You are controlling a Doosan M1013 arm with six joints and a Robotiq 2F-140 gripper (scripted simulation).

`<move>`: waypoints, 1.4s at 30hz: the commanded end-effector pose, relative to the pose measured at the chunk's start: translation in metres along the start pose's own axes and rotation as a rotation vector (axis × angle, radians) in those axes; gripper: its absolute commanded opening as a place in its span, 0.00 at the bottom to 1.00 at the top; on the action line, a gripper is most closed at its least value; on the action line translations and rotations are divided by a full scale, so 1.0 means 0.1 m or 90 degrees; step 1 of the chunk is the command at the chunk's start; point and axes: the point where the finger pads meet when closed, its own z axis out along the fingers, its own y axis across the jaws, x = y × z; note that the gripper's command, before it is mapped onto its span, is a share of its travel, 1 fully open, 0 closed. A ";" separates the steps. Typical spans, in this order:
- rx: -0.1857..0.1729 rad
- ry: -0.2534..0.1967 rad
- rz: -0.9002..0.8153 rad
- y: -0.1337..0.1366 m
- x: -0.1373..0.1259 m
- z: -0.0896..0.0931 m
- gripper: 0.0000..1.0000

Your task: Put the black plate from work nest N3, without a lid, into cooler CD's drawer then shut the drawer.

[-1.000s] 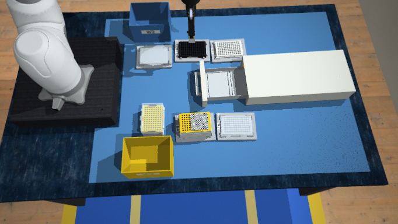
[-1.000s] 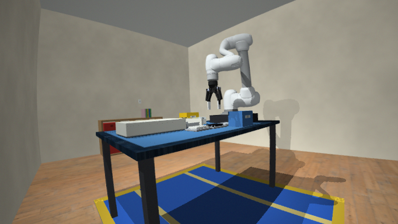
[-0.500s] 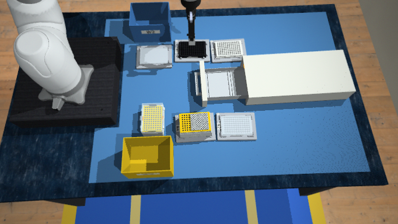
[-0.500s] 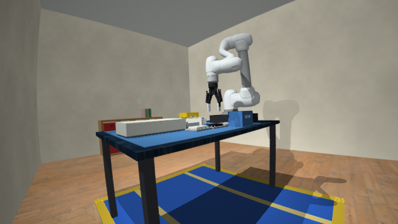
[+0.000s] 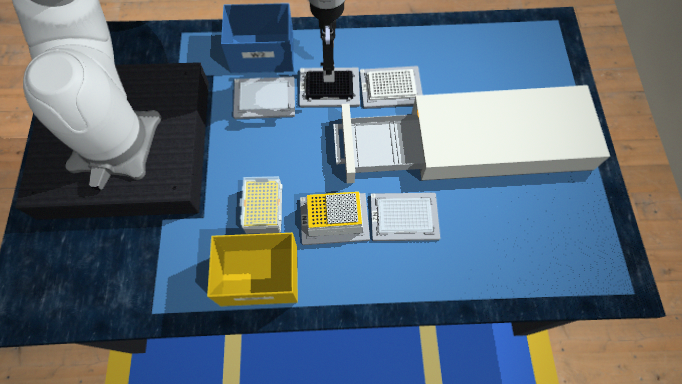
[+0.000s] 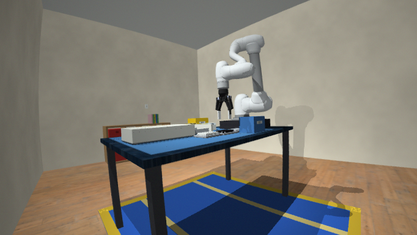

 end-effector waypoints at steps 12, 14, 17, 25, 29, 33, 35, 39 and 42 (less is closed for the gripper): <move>0.000 0.000 0.000 0.00 0.00 0.16 0.66; 0.000 0.000 0.000 0.00 0.00 0.18 0.66; 0.000 0.000 0.000 0.00 0.00 0.22 0.66; 0.000 0.000 0.000 0.00 0.00 0.33 0.66; 0.000 0.000 0.000 0.00 0.00 0.36 0.66; 0.000 0.000 0.000 0.00 0.00 0.41 0.66; 0.000 0.000 0.000 0.00 0.00 0.44 0.66; 0.000 0.000 0.000 0.00 0.00 0.49 0.66; 0.000 0.000 0.000 0.00 0.00 0.53 0.66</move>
